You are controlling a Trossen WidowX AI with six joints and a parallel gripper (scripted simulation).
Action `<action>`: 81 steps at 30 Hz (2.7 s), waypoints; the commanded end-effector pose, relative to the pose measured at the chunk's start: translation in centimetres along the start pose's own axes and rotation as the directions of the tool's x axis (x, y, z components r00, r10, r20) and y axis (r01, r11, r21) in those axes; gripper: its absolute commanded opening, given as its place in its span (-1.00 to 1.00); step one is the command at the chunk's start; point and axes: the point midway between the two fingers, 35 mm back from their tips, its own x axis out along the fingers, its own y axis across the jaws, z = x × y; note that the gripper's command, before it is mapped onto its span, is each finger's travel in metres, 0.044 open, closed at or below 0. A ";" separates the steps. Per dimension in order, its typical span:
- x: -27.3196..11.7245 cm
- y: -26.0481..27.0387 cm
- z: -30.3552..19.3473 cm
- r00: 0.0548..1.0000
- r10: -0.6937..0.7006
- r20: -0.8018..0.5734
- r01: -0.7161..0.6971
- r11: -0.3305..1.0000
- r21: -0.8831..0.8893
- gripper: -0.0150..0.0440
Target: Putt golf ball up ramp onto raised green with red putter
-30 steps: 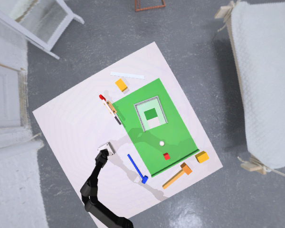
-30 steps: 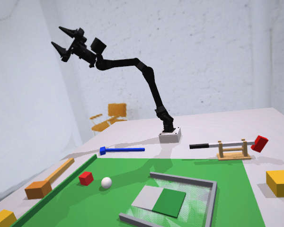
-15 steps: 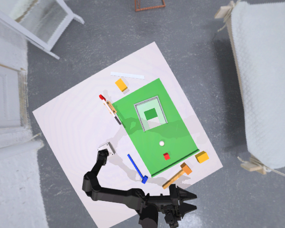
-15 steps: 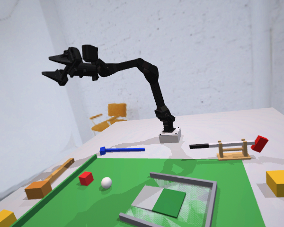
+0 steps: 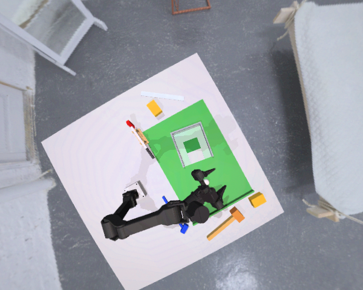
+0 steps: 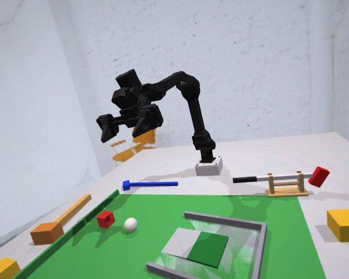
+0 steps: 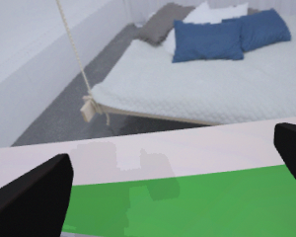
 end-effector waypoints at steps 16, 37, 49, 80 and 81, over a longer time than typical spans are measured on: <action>-5.6 20.9 -20.2 0.666 0.301 -0.683 -0.709 0.540 -0.454 1.00; -13.4 26.6 -30.2 0.330 0.256 -0.908 -0.935 -0.041 -0.352 1.00; -12.5 26.6 -32.8 0.330 0.256 -0.909 -0.935 -0.041 -0.352 1.00; -11.7 26.6 -34.6 0.333 0.260 -0.906 -0.935 -0.036 -0.354 0.29; -11.7 26.6 -34.6 0.333 0.260 -0.906 -0.935 -0.036 -0.354 0.20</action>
